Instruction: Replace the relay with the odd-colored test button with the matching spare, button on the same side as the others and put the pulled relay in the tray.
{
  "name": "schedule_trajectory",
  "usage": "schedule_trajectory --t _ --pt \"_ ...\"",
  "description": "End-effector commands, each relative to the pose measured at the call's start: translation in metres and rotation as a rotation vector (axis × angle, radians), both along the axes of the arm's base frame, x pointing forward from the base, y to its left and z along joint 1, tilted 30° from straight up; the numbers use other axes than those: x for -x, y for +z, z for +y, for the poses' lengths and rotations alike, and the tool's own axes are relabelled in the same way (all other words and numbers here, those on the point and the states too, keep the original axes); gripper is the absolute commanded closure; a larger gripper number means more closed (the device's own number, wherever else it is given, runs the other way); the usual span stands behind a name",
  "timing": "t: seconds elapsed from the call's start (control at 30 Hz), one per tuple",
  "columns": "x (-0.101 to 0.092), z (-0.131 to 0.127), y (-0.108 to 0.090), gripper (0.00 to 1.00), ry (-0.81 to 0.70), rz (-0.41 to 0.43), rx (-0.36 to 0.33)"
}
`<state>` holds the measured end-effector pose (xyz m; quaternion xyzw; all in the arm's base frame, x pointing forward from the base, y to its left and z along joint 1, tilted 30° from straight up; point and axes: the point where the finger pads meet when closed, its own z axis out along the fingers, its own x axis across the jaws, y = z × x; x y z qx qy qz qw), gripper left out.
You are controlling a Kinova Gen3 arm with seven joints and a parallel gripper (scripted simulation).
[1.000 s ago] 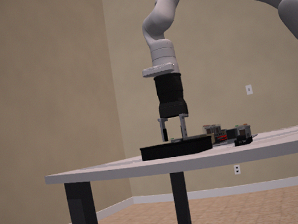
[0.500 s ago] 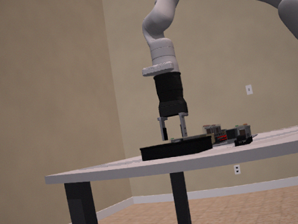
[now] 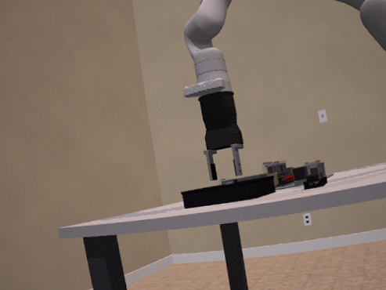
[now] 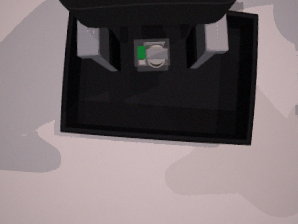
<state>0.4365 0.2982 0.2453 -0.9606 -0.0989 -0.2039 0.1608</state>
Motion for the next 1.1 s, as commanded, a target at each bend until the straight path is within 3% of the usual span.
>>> schedule_trajectory --t 0.0,0.27,0.77,0.87,1.07 --pt "-0.001 -0.002 0.002 0.00 -0.003 -0.003 0.000" --pt "-0.001 -0.003 0.004 0.00 -0.004 -0.003 0.000" --pt "0.021 -0.023 0.055 0.00 -0.004 -0.003 0.000" --pt "0.028 -0.012 0.050 0.00 0.020 0.010 -0.003" --pt "0.027 -0.021 0.059 0.00 0.010 0.005 -0.002"
